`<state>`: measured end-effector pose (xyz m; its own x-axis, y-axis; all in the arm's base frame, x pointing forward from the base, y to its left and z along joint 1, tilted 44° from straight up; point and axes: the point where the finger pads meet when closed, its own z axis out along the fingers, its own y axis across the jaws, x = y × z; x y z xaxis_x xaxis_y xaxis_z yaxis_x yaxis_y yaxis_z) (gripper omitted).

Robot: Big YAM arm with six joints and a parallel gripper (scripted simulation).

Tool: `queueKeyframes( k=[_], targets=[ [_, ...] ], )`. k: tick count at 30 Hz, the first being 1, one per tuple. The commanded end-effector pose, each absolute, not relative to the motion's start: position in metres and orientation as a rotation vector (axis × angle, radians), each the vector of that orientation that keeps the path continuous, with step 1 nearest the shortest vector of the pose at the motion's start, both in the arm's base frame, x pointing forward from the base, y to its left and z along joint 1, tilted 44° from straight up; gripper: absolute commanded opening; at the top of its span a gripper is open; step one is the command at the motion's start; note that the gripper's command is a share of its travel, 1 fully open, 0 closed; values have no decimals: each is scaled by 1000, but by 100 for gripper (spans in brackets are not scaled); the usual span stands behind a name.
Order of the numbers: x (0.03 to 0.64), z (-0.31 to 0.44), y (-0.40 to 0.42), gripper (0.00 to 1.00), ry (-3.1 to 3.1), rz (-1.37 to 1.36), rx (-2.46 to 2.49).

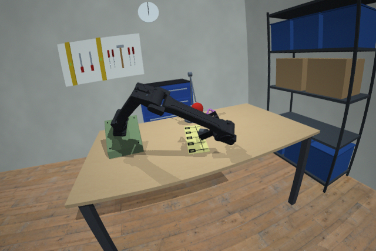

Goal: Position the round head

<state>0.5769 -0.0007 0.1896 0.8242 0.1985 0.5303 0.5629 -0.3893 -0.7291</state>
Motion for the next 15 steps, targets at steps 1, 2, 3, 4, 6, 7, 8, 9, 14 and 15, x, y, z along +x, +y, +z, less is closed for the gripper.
queueKeyframes(
  k=[1,2,3,4,6,7,8,9,14,15],
  targets=[
    [573,188,27,100,-319,-421,-2154],
    [573,188,29,100,-318,-417,-2151],
    [572,187,31,100,-317,-414,-2148],
    [572,186,33,100,-316,-410,-2145],
    [570,185,36,100,-313,-404,-2138],
    [570,185,38,100,-313,-400,-2135],
    [569,184,40,100,-312,-397,-2131],
    [568,183,42,100,-311,-393,-2128],
    [566,182,48,100,-311,-382,-2116],
    [566,181,50,100,-310,-379,-2112]
  ],
)
